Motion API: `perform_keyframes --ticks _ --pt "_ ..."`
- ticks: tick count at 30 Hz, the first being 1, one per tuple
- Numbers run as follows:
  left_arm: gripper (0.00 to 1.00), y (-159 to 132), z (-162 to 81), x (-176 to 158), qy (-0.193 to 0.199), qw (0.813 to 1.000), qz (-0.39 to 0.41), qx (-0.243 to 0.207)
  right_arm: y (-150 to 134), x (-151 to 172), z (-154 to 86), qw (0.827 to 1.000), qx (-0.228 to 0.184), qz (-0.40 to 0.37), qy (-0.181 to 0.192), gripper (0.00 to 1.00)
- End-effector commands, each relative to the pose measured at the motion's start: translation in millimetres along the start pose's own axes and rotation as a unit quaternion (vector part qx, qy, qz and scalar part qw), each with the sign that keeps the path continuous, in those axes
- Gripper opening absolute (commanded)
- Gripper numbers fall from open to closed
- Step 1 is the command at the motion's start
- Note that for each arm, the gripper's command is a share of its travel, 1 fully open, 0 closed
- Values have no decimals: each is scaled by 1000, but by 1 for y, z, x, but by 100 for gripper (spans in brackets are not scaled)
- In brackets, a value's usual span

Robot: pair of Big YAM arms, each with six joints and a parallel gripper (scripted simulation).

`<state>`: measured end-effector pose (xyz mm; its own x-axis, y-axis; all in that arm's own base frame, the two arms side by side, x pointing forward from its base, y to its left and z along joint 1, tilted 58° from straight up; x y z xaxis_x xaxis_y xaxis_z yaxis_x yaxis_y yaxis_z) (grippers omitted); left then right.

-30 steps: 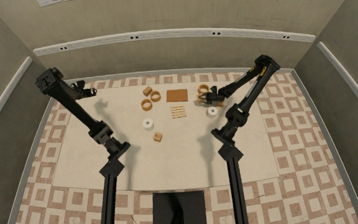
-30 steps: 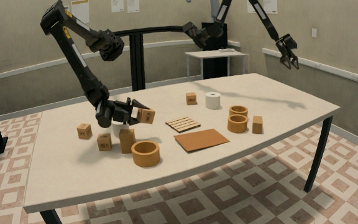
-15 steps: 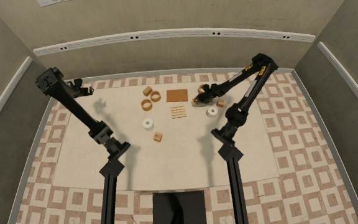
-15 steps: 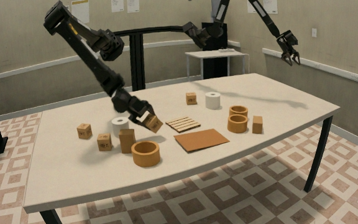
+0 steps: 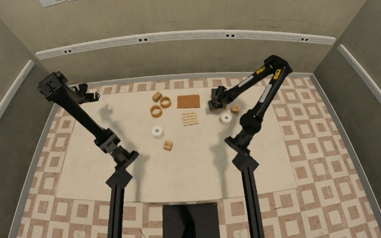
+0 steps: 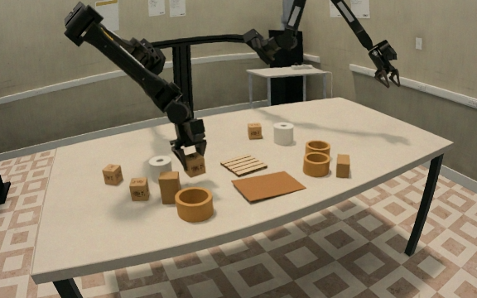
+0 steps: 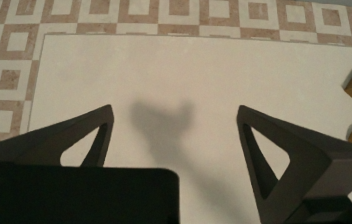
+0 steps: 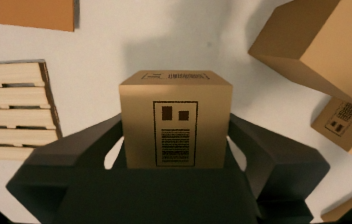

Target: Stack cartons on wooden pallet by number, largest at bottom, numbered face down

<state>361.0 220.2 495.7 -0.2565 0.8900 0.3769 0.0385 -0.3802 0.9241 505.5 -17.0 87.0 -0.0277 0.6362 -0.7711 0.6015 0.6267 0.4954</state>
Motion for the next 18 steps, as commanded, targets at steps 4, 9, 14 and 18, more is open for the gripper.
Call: perform_keyframes --ticks 4,9,14,18 --pt "100 5 5 2 -1 1000 8 -2 -6 6 -3 1000 6 -11 -16 50" --pt "100 5 5 2 -1 1000 8 -2 -10 -3 -1 1000 7 -5 -21 50" --pt "100 5 5 2 -1 1000 8 -2 -11 -2 12 1000 7 -4 -21 50" --pt "100 5 5 2 -1 1000 8 -2 -14 -2 21 1000 7 -4 -21 50"
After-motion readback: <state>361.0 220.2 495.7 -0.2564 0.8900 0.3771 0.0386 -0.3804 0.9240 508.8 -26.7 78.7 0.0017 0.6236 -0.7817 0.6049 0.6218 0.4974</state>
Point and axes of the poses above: on each arm, the point where the finger pads meet when closed, its own z axis out along the fingers, its own x axis across the jaws, y = z × x, the point moved 2 cm from there along -z, back along the fingers, and after that the axes turned 13 degrees about -z, right-handed, at the moved point
